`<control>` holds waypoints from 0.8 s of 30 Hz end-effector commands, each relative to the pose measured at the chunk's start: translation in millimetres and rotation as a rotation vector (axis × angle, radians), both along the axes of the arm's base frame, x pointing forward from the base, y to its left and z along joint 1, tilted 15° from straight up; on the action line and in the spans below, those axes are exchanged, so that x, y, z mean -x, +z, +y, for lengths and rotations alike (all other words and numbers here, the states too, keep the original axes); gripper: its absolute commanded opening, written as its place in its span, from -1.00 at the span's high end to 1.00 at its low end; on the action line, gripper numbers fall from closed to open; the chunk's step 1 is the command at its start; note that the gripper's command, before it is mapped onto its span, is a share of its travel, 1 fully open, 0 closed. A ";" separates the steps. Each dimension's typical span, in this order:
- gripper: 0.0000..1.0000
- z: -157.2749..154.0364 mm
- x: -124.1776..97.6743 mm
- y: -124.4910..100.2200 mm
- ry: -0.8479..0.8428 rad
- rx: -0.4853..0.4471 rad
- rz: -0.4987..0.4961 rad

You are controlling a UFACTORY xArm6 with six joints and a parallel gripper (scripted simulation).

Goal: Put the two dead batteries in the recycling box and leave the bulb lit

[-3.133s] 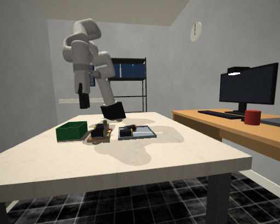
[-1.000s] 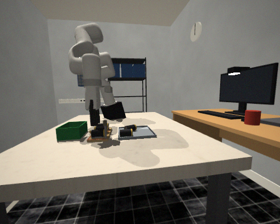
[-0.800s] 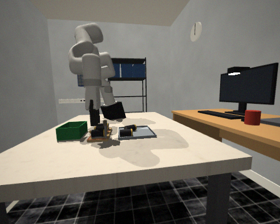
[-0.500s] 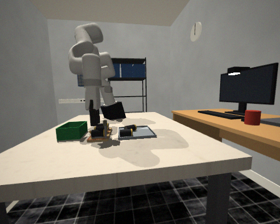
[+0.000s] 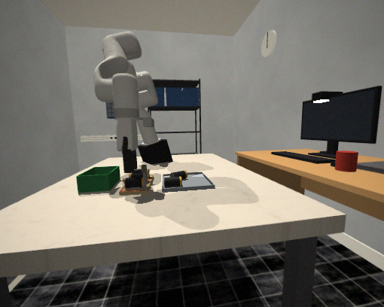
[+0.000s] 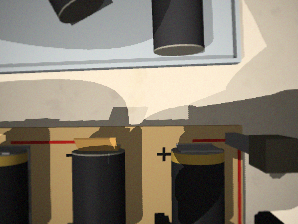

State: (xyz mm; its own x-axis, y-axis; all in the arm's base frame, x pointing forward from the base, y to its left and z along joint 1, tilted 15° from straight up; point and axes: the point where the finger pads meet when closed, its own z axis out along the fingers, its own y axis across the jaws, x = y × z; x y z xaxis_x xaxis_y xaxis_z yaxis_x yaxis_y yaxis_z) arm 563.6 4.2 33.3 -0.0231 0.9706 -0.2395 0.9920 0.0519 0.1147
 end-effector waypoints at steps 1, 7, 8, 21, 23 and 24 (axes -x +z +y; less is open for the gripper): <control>-0.01 0.3 -1.7 1.2 0.001 -0.001 -0.005; -0.01 -4.8 -4.4 -19.5 0.001 -0.001 -0.005; -0.01 -5.7 -5.0 -23.6 0.001 -0.001 -0.005; -0.01 -8.3 -6.4 -34.2 0.001 -0.001 -0.005; -0.01 -9.1 -6.8 -37.4 0.001 -0.001 -0.005; -0.01 -9.4 -7.0 -38.9 0.001 -0.001 -0.005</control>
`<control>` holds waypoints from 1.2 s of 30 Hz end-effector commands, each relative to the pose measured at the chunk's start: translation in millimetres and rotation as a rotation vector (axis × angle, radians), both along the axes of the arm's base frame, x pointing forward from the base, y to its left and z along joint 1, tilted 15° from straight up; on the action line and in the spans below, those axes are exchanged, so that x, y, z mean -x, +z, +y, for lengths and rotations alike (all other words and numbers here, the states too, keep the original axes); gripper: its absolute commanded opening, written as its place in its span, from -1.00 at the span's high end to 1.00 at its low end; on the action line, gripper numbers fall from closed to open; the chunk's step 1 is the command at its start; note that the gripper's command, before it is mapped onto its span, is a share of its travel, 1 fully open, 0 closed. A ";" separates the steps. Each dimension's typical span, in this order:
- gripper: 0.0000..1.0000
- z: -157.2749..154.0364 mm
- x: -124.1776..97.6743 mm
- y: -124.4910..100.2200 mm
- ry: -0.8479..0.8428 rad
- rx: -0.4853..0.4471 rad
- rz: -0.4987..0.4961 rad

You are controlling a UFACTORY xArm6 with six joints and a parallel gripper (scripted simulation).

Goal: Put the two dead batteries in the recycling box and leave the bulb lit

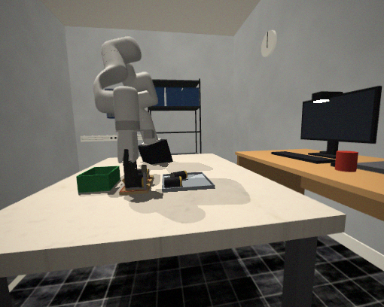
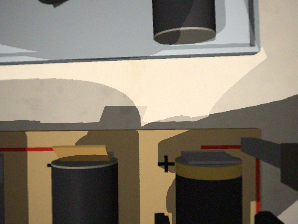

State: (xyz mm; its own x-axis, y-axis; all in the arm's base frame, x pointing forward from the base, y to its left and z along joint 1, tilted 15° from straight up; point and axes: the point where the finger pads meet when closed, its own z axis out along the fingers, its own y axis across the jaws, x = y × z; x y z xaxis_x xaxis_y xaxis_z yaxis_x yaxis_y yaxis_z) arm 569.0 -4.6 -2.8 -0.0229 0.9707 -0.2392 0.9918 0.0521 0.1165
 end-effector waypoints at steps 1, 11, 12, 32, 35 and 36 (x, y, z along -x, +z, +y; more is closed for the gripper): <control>-0.01 -0.9 -1.7 -3.9 0.001 0.000 -0.003; -0.01 -1.2 -1.9 -5.2 0.001 0.000 -0.003; -0.01 -1.2 -1.9 -5.2 0.001 0.000 -0.003; 0.44 -1.2 -1.9 -5.2 0.001 0.000 -0.003; 0.44 -1.2 -1.9 -5.2 0.001 0.000 -0.003; 0.44 -1.2 -1.9 -5.2 0.001 0.000 -0.003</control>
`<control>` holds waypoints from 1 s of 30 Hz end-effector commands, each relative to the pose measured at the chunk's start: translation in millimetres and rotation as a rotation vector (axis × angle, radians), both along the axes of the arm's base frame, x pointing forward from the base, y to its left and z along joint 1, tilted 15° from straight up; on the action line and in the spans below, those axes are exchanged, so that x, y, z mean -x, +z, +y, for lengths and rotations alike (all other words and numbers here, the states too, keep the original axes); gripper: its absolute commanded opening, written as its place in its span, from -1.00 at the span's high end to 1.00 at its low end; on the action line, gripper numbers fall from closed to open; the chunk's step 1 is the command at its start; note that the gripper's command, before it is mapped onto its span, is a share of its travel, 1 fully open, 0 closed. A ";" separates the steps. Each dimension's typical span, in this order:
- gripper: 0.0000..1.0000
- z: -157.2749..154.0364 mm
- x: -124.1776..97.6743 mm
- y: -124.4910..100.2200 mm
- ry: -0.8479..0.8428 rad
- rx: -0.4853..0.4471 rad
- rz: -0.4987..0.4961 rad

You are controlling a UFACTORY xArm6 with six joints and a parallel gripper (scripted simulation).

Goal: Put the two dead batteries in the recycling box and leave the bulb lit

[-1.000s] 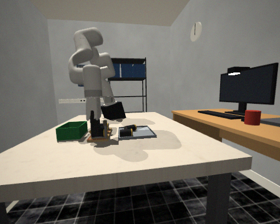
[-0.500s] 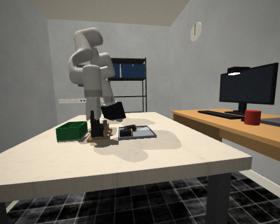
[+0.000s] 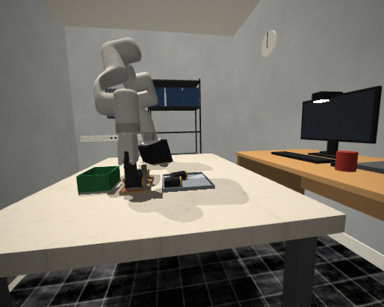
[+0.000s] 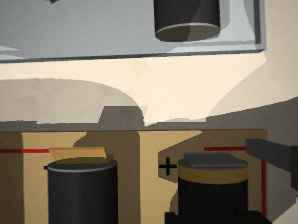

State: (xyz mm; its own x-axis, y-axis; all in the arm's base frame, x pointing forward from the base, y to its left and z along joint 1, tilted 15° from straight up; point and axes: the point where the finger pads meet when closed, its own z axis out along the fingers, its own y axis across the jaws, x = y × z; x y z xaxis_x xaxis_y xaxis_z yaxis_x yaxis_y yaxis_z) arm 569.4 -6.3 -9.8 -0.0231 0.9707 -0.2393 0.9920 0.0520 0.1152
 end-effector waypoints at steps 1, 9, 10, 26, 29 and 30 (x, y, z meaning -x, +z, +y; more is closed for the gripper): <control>0.44 0.4 -1.5 1.8 0.001 0.000 -0.004; 0.44 0.6 -1.4 2.4 0.001 0.000 -0.004; 0.44 0.9 -1.3 3.6 0.001 0.000 -0.004; 0.44 11.0 4.3 45.2 0.001 0.000 -0.004; 0.44 11.0 4.3 45.2 0.001 0.000 -0.004; 0.44 11.2 4.4 45.9 0.001 0.000 -0.004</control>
